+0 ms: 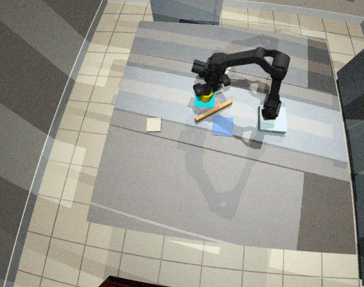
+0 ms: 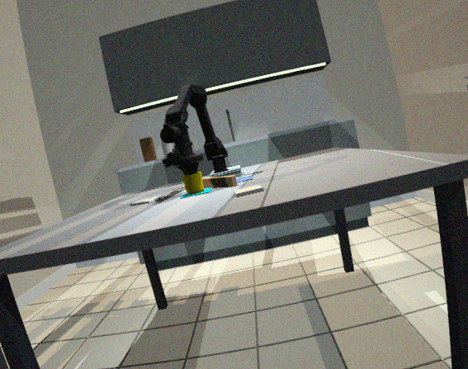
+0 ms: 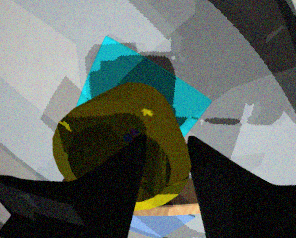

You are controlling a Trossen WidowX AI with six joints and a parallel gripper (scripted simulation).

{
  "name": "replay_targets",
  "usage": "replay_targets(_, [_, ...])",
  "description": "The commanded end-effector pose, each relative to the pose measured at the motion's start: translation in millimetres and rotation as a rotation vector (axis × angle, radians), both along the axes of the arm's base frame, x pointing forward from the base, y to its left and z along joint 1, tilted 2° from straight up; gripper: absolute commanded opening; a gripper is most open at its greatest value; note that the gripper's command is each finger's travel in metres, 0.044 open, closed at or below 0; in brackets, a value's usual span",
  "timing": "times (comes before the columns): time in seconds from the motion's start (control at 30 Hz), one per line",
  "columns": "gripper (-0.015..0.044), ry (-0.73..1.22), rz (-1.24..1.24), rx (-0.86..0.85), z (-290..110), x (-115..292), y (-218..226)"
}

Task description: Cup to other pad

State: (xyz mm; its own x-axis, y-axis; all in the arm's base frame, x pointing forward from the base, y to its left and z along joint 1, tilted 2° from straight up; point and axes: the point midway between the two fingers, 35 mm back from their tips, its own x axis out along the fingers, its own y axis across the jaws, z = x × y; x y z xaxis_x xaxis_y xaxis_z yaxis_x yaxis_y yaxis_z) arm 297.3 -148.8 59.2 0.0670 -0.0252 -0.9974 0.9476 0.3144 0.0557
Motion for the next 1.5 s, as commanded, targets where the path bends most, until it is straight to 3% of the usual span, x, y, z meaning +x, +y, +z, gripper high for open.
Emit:
replay_targets(0.0, [0.0147, -0.001, 0.0, 0.0, 1.9, 0.1, -0.1])
replay_targets(1.23, [0.0147, -0.003, 0.006, 0.003, 52.9, -7.9, 0.7])
replay_targets(1.47, [0.033, 0.007, 0.0, 0.003, 48.6, -7.8, 0.5])
